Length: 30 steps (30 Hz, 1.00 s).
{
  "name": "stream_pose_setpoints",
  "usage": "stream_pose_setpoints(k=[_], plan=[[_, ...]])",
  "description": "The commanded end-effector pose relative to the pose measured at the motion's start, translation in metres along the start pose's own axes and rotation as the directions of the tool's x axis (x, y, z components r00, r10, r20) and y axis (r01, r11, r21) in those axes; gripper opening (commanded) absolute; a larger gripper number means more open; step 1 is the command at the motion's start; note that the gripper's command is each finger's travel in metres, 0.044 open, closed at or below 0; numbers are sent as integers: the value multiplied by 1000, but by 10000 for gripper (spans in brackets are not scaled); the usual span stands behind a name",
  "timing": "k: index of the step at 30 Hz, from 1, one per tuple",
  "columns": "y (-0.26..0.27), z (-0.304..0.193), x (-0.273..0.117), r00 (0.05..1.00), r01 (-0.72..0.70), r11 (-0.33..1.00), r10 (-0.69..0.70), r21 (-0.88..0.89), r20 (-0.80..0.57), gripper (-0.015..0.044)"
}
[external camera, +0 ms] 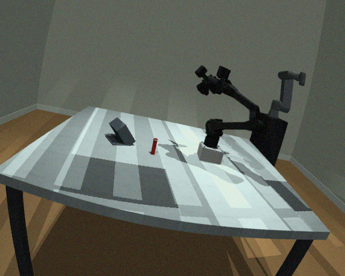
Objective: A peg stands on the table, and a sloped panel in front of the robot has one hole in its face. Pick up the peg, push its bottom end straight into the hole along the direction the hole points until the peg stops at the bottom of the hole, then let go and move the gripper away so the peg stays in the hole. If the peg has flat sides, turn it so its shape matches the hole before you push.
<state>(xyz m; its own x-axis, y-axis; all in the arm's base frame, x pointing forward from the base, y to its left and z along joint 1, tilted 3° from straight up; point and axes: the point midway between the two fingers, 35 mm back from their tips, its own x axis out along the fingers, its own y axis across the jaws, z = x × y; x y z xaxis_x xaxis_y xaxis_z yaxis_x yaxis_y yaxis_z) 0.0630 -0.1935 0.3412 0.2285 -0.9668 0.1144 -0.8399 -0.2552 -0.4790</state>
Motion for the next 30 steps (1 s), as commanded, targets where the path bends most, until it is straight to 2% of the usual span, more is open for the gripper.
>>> stream_pose_setpoints(k=[1, 2, 16, 30], plan=[[0, 0, 0, 1000, 1, 1000, -1, 3, 3, 426], [-1, 2, 1, 1000, 3, 1000, -3, 12, 12, 440], [-31, 46, 20, 964, 7, 972, -69, 235, 255, 440], [-62, 94, 27, 871, -103, 911, -111, 399, 479, 440]])
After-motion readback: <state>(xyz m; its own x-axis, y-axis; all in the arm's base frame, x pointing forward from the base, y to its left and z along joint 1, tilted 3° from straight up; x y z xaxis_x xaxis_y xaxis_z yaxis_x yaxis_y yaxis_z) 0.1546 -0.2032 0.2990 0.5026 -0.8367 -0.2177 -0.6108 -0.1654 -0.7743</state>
